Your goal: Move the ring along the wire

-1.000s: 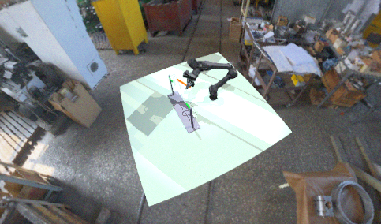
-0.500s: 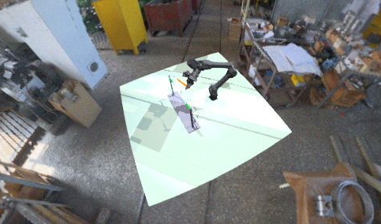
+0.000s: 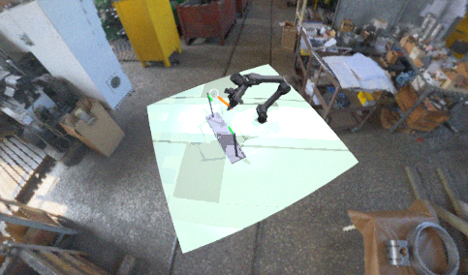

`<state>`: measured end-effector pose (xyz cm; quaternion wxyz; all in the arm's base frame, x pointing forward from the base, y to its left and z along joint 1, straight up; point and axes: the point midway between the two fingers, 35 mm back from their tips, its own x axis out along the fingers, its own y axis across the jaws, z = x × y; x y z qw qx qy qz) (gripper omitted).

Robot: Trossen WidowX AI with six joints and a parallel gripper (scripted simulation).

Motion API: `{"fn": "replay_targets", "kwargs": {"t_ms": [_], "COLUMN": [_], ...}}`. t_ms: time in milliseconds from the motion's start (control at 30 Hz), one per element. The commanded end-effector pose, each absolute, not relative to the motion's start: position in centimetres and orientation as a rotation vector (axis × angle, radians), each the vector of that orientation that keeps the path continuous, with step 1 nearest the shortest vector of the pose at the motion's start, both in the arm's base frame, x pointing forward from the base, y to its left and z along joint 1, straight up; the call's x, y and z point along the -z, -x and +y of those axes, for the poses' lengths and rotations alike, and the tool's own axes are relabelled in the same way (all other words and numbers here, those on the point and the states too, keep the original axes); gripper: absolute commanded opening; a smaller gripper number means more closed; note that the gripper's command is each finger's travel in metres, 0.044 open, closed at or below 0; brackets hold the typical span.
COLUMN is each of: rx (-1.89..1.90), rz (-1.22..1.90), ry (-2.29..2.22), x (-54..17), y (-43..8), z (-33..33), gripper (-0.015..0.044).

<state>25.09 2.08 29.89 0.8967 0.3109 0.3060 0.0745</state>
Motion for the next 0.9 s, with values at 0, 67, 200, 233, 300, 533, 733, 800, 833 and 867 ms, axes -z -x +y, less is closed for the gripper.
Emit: {"fn": "replay_targets", "kwargs": {"t_ms": [0, 67, 200, 233, 300, 533, 733, 800, 833, 867], "rx": [-0.135, -0.125, -0.104, -0.099, -0.088, -0.053, -0.023, -0.013, -0.008, -0.004], "rz": [0.627, 0.627, 0.625, 0.624, 0.623, 0.617, 0.611, 0.609, 0.608, 0.607], "ry": [-0.581, -0.551, -0.491, -0.476, -0.446, -0.341, -0.252, -0.222, -0.207, -0.192], "x": [-29.9, -29.8, -29.7, -29.7, -29.6, -29.4, -29.2, -29.2, -29.1, -29.1], "y": [-25.1, -25.1, -25.1, -25.1, -25.2, -25.2, -25.2, -25.2, -25.2, -25.2], "z": [1.9, 1.7, 1.5, 1.5, 1.4, 1.0, 0.6, 0.5, 0.4, 0.3], "gripper": [-0.015, -0.015, -0.015, -0.015, -0.015, -0.015, -0.015, -0.015, -0.015, -0.015]}}
